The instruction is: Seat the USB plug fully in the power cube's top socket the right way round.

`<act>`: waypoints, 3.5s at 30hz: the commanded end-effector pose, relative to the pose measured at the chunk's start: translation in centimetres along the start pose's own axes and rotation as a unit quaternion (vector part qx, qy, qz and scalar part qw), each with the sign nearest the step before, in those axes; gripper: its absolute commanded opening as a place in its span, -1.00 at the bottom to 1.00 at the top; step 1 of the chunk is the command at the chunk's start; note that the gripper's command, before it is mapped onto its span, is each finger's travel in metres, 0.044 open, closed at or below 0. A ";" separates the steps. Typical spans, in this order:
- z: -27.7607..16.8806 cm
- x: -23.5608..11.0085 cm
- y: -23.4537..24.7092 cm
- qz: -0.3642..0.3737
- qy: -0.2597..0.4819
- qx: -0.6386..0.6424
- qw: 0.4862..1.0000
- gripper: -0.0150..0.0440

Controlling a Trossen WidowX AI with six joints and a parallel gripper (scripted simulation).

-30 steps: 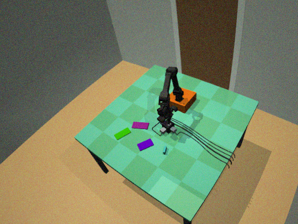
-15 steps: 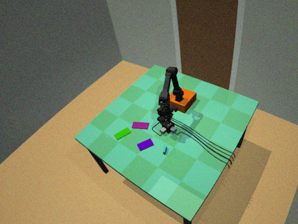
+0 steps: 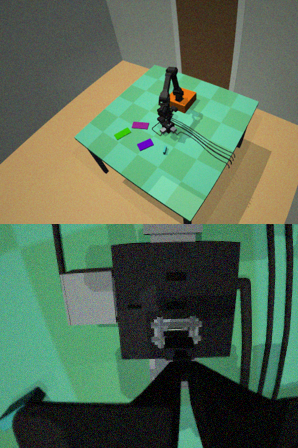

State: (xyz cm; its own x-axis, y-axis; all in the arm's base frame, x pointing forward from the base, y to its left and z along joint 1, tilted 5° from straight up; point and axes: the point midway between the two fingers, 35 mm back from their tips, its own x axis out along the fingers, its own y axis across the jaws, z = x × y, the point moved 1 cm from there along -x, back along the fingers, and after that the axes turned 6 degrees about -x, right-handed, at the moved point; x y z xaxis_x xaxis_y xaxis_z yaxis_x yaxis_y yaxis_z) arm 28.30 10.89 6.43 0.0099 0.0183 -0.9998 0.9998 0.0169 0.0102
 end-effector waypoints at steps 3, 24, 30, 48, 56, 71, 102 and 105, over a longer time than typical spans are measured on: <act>0.0 0.1 0.0 0.000 0.002 -0.002 1.000 -0.49; 0.0 0.4 0.0 0.000 0.002 -0.002 1.000 -0.49; 0.0 0.4 0.0 -0.001 0.002 -0.002 1.000 -0.49; 0.0 0.7 0.0 -0.001 0.002 -0.002 1.000 -0.49; 0.0 0.8 0.0 -0.001 0.002 -0.002 1.000 -0.49; 0.0 0.9 0.0 -0.001 0.002 -0.002 1.000 -0.49; 0.1 1.3 0.0 -0.001 0.002 -0.002 1.000 -0.49; 0.1 1.3 0.0 -0.001 0.002 -0.002 1.000 -0.49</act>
State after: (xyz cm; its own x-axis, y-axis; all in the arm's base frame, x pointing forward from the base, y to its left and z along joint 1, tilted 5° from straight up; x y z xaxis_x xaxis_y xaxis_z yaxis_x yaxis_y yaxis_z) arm 28.30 10.83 5.18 0.0098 0.0201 -0.9998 0.9998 0.0171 0.0101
